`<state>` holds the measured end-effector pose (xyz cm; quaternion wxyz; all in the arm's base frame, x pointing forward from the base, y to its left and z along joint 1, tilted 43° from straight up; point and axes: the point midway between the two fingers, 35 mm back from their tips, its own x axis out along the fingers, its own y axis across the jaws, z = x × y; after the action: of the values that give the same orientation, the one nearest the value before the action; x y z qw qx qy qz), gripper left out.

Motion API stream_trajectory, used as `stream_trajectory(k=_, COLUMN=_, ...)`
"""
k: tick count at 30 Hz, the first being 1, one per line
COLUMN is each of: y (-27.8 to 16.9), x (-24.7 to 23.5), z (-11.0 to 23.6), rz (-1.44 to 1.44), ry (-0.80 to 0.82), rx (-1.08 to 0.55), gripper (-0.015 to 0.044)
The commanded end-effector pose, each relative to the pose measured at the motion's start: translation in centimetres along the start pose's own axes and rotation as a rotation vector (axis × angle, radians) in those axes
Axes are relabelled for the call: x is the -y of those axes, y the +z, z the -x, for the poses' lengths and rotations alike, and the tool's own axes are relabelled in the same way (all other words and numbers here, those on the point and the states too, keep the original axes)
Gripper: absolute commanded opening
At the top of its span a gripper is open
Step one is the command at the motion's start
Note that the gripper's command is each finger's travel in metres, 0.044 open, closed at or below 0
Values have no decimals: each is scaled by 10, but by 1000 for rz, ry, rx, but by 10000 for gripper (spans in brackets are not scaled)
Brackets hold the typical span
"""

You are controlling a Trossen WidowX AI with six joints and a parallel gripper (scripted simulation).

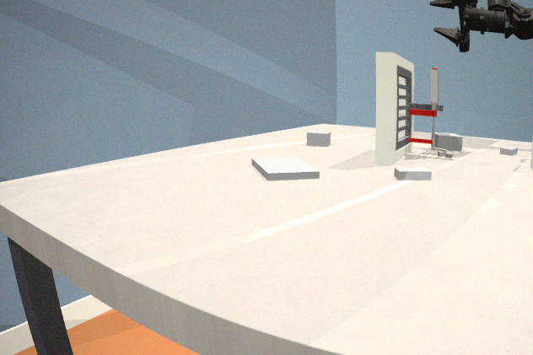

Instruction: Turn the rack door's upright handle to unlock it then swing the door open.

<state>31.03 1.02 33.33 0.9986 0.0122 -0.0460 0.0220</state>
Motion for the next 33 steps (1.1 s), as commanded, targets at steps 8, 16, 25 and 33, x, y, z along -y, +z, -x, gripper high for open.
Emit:
stream_trajectory(k=8, y=-23, x=-3, z=-16, rz=-31, ry=-22, rx=-145, gripper=285)
stream_trajectory(k=16, y=-60, x=-9, z=-34, rz=-65, ry=-73, rx=-376, gripper=285)
stream_trajectory(k=25, y=-100, x=-17, z=-42, rz=-64, ry=-147, rx=-627, gripper=285)
stream_trajectory(k=33, y=-131, x=-24, z=-40, rz=-23, ry=-224, rx=-836, gripper=285)
